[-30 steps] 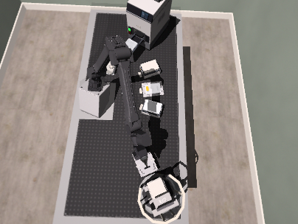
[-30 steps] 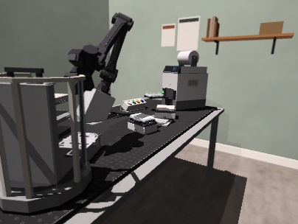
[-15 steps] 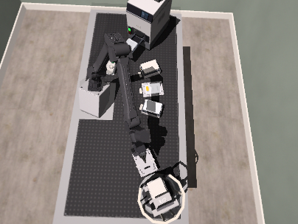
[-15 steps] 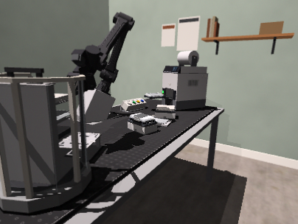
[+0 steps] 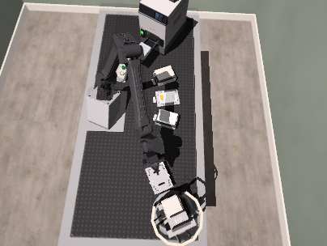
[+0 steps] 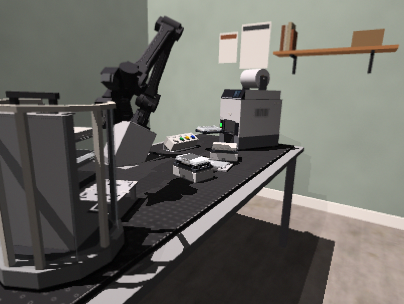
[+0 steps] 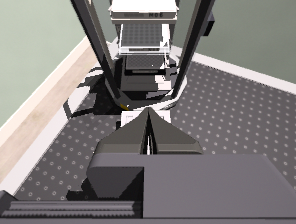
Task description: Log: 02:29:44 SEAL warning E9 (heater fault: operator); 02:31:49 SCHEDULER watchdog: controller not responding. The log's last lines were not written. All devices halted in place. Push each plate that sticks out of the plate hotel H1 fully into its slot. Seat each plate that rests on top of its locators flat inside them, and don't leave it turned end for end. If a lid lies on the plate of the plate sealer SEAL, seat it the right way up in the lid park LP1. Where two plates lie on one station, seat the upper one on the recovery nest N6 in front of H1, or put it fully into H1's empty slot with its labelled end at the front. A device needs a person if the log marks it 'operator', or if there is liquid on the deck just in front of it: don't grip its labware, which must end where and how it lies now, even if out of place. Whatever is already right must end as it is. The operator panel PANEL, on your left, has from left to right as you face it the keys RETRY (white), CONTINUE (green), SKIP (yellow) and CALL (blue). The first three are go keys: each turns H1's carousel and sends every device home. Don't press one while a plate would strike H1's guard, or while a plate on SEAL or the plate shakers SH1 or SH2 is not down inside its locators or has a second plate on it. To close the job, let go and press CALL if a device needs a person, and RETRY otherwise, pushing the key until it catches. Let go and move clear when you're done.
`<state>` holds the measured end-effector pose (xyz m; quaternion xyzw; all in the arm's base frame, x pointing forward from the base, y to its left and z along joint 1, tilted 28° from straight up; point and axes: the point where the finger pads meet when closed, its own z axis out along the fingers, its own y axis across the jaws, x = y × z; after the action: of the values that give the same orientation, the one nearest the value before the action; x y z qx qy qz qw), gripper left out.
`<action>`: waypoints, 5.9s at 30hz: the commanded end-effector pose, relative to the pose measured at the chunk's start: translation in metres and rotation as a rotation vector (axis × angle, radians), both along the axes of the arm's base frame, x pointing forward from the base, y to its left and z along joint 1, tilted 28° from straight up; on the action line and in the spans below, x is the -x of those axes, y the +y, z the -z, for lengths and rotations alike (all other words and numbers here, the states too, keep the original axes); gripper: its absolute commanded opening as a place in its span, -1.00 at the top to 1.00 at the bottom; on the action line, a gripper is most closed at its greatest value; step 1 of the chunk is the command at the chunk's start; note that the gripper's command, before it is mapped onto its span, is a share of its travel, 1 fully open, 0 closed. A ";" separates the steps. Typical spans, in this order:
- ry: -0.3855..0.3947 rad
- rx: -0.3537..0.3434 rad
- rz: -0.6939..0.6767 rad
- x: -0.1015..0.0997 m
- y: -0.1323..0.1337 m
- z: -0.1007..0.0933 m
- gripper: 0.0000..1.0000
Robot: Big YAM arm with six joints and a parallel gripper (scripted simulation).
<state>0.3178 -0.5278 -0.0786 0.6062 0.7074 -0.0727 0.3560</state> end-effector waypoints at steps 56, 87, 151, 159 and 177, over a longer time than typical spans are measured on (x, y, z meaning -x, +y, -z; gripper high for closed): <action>-0.037 0.081 0.009 0.000 -0.045 -0.073 1.00; -0.037 0.081 0.011 0.007 -0.050 -0.089 1.00; 0.292 -0.669 -0.899 -0.048 0.095 -0.135 1.00; 0.289 -0.668 -0.879 -0.058 0.115 -0.146 1.00; 0.280 -0.635 -0.881 -0.080 0.144 -0.179 1.00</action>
<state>0.3798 -0.3762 0.0661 0.3195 0.9157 0.2428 0.0226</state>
